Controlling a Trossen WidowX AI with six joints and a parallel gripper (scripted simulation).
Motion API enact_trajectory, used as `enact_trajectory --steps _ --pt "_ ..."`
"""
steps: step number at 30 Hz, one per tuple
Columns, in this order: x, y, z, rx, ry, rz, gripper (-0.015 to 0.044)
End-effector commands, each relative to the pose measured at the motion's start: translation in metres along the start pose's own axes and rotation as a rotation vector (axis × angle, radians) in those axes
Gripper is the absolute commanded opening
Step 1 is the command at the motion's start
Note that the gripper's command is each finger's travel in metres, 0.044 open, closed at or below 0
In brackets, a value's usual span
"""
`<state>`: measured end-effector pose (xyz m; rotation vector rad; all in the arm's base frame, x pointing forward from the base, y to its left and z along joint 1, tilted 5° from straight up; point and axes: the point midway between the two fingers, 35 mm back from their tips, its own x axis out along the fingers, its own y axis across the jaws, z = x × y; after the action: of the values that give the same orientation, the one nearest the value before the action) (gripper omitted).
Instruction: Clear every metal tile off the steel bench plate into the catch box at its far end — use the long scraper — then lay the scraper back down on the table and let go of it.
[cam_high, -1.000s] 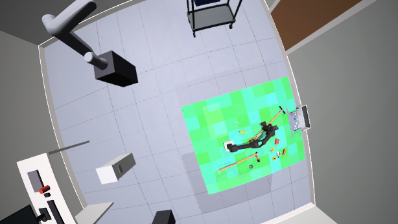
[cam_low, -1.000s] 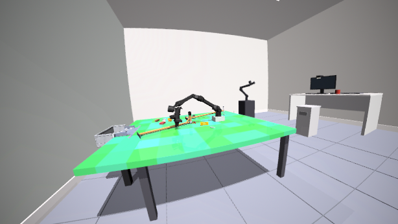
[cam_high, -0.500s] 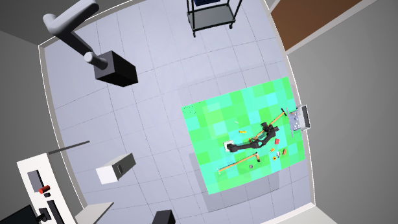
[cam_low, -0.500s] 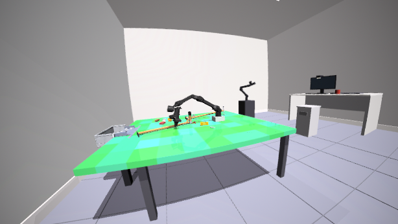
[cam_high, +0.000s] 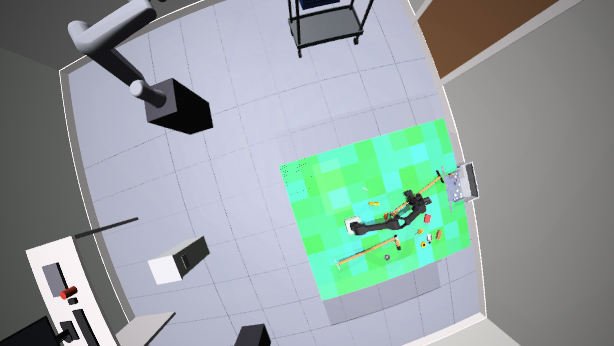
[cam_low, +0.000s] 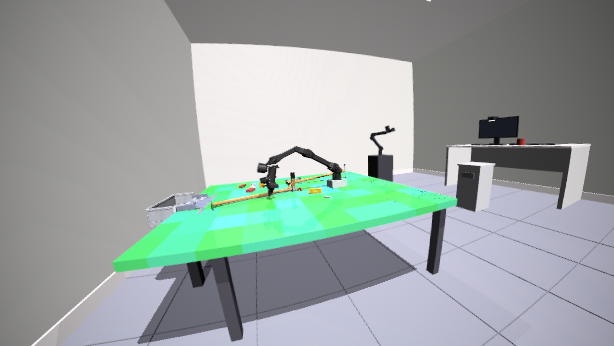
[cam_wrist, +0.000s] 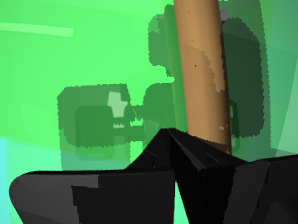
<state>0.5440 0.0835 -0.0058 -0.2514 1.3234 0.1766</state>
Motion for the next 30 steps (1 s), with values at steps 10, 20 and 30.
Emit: enact_trajectory --steps 10,20,30 --pt "-0.002 -0.017 0.004 0.001 -0.012 -0.006 0.0000" --pt "-0.001 -0.027 0.005 0.001 -0.015 -0.007 0.0000" --pt "-0.016 -0.023 0.006 0.001 -0.017 -0.005 0.0000"
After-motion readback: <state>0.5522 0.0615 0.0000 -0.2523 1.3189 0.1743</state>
